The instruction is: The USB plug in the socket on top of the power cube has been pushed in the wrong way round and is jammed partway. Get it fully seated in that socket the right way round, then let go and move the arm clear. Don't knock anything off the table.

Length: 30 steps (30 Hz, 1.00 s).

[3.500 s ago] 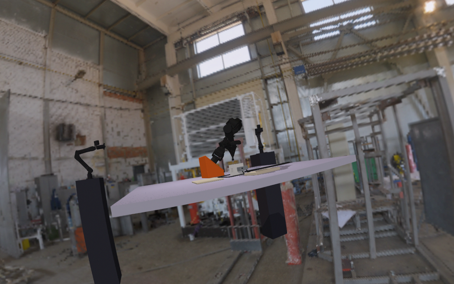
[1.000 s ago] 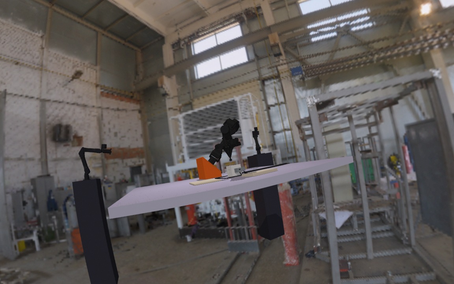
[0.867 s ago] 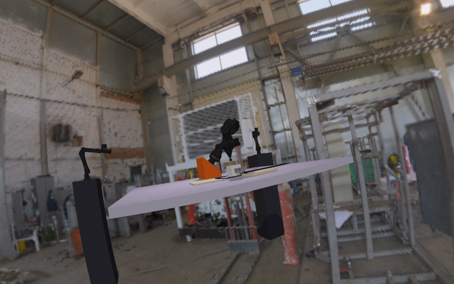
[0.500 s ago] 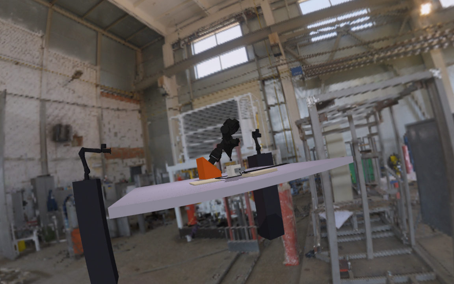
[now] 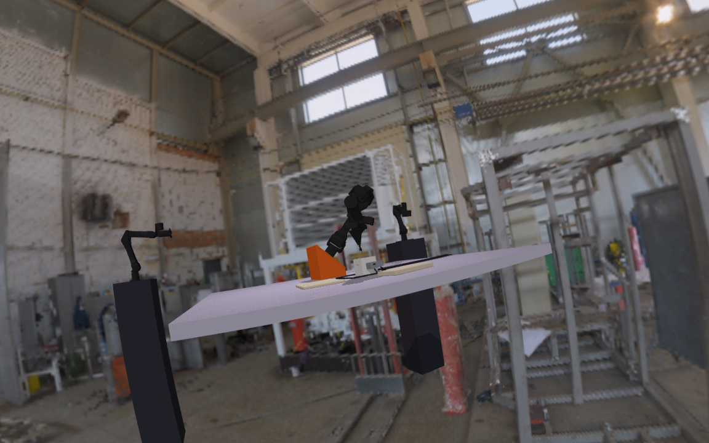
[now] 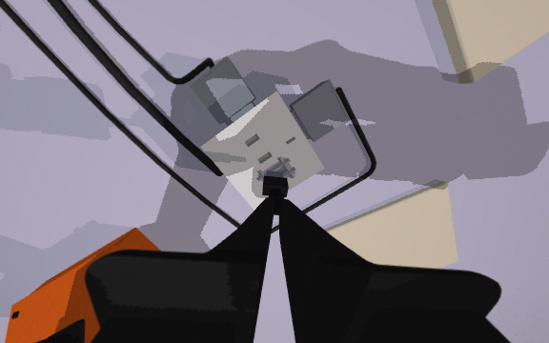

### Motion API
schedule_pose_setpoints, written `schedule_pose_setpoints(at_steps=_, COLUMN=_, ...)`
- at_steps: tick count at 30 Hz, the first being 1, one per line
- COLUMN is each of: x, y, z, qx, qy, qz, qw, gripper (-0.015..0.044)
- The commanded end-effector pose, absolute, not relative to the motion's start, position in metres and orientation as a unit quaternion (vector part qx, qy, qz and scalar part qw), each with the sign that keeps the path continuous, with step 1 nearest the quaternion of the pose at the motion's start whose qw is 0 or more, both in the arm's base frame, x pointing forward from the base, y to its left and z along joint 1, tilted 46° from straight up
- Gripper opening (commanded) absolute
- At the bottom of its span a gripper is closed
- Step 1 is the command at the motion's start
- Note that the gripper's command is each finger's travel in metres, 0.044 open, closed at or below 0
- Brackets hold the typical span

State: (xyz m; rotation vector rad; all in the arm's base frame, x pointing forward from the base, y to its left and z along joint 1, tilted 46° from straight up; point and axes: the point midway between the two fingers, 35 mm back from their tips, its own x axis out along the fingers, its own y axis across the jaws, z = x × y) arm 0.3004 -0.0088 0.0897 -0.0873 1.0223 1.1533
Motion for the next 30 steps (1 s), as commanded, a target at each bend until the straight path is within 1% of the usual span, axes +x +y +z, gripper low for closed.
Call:
schedule_pose_setpoints(at_steps=1, x=0.3004, y=-0.0087, z=0.0894, qx=-0.083, qy=0.430, qz=0.548, qw=0.713, gripper=0.0000)
schedule_pose_setpoints(at_steps=25, x=0.3003, y=-0.0087, z=0.0894, qx=-0.297, qy=0.241, qz=0.653, qw=0.653, gripper=0.0000)
schedule_pose_setpoints(at_steps=30, x=0.3003, y=-0.0087, z=0.0894, qx=-0.303, qy=0.235, qz=0.655, qw=0.651, gripper=0.0000)
